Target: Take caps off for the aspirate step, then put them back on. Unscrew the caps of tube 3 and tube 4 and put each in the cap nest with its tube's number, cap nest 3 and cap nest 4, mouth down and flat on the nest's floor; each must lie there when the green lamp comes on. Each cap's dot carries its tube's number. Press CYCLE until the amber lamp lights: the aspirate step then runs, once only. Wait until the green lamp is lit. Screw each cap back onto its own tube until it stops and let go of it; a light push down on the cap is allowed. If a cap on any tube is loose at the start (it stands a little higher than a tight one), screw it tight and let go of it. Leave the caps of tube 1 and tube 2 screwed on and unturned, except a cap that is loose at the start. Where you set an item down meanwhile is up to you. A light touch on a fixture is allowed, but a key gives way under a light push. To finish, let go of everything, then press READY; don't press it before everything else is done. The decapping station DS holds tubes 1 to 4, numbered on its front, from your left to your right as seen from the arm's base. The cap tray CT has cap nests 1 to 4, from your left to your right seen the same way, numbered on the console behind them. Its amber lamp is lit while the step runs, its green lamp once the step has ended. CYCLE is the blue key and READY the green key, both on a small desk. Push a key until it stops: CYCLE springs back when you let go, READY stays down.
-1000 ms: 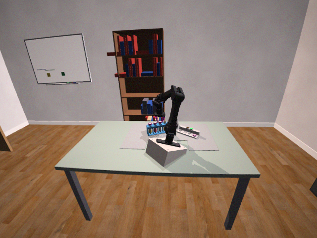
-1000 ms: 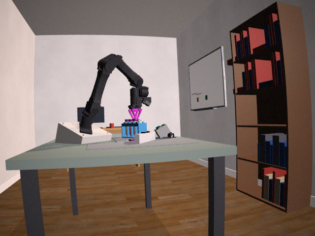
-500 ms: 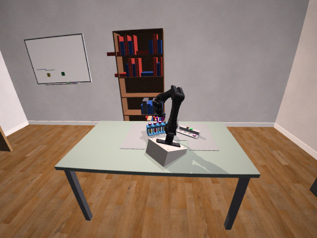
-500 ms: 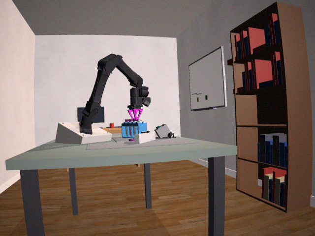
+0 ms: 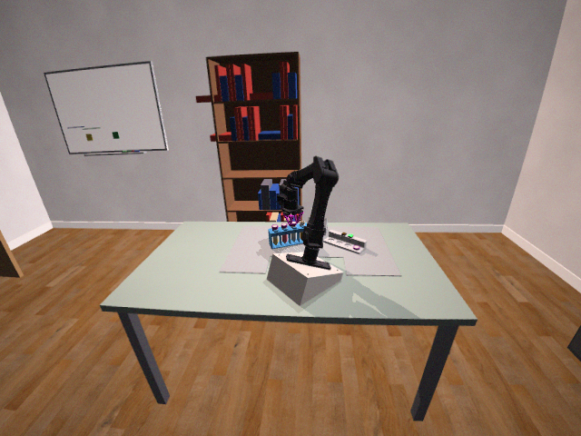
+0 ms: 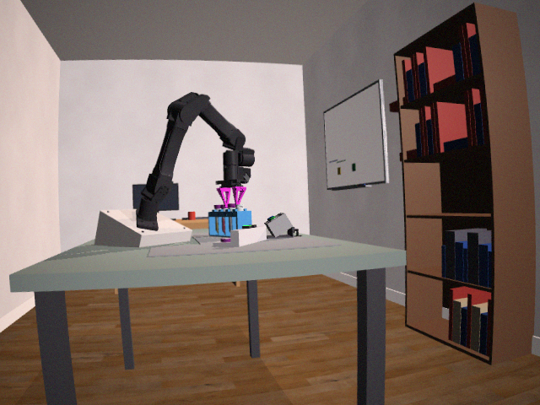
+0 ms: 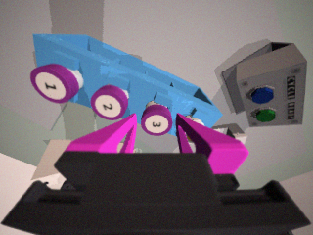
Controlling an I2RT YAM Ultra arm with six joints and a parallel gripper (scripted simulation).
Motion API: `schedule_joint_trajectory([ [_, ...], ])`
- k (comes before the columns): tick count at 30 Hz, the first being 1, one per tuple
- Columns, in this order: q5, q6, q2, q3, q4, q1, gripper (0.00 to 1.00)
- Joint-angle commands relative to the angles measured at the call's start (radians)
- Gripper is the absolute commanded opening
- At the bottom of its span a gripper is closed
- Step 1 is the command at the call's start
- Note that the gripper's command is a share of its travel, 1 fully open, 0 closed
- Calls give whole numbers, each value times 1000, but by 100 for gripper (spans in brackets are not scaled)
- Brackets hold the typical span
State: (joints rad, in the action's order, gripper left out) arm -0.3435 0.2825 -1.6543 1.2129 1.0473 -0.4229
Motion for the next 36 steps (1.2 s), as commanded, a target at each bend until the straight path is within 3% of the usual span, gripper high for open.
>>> schedule_joint_trajectory([
  [1,0,206,8,6,0,-3,49],
  [5,0,286,8,6,0,-3,49],
  [20,0,886,8,6,0,-3,49],
  [22,0,886,8,6,0,-3,49],
  [36,0,1446,8,6,0,-3,49],
])
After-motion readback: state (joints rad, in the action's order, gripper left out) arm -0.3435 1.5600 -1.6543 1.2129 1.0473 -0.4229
